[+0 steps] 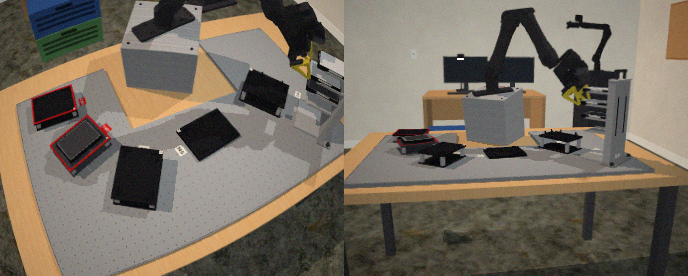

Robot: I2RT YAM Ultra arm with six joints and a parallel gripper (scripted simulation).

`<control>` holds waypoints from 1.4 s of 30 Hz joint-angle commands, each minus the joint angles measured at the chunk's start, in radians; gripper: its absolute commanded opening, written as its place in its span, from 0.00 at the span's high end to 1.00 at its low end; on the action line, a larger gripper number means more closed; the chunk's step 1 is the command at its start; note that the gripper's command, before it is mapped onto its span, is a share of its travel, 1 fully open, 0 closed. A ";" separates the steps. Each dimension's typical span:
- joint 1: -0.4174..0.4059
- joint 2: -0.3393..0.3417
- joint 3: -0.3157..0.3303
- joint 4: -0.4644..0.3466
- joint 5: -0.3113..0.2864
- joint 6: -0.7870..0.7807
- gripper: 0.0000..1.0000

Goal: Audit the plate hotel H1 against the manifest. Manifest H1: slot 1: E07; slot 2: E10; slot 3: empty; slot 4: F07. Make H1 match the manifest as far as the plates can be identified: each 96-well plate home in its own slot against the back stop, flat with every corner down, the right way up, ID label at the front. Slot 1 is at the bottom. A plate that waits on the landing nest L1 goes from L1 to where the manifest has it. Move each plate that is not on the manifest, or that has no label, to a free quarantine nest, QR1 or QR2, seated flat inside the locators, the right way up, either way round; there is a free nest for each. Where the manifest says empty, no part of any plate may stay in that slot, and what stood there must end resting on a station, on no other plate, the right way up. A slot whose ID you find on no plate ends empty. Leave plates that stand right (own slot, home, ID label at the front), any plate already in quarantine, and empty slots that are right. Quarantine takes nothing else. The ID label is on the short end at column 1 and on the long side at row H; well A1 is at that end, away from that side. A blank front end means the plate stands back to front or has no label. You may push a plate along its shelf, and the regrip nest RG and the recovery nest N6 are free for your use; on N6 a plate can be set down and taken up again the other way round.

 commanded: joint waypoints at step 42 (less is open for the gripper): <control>0.054 -0.169 -0.236 0.095 0.037 0.037 0.14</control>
